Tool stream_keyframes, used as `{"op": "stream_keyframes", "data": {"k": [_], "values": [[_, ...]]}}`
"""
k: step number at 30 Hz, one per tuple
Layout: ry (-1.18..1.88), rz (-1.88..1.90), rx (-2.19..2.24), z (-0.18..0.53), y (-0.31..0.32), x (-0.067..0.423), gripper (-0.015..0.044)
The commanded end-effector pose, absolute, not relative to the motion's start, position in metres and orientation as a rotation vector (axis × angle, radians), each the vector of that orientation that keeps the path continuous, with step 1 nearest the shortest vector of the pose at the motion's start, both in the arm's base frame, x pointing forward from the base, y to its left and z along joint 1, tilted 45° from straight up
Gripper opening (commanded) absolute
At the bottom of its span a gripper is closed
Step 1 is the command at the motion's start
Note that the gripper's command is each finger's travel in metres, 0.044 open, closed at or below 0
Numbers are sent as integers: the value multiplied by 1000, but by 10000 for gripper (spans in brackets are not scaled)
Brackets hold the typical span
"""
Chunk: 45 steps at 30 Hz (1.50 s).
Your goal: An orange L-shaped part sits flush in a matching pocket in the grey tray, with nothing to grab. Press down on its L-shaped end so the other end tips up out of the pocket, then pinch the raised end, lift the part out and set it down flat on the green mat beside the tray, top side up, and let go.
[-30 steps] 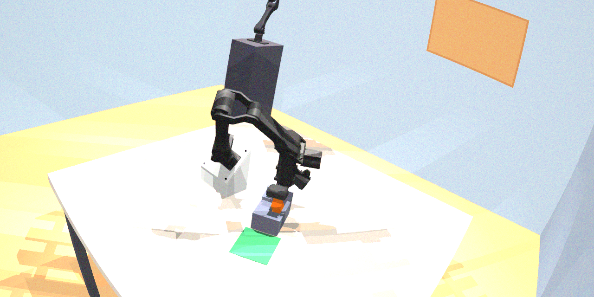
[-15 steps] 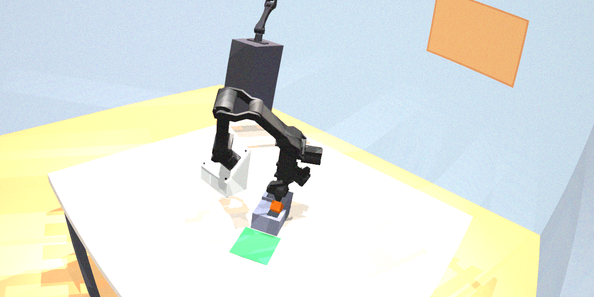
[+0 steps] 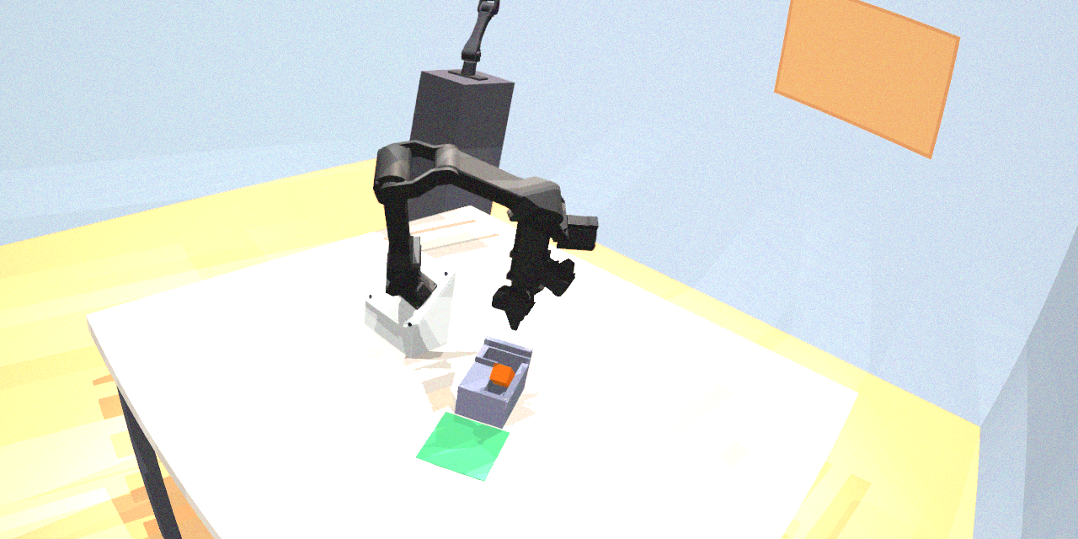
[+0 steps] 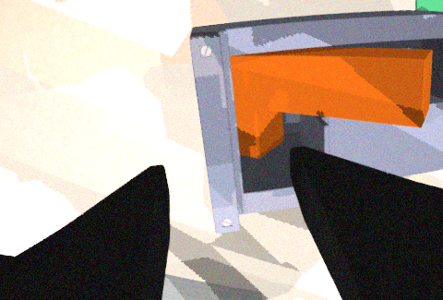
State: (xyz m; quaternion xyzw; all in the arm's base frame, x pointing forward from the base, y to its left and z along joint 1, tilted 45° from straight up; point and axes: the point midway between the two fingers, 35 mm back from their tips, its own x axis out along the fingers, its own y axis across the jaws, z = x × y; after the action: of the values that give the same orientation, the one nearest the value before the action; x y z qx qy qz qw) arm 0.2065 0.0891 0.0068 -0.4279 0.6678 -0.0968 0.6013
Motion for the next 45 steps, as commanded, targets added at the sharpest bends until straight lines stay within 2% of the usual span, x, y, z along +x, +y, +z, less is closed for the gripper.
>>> {"op": "stream_keyframes", "data": {"k": [1,30,31,34,45], "values": [[1560,-233,-990,18,94,203,180],[1559,-231,-996,15,92,203,180],[1555,-245,-982,15,92,204,206],[1511,-361,-857,20,89,209,280],[986,-1122,127,60,56,244,280]]}}
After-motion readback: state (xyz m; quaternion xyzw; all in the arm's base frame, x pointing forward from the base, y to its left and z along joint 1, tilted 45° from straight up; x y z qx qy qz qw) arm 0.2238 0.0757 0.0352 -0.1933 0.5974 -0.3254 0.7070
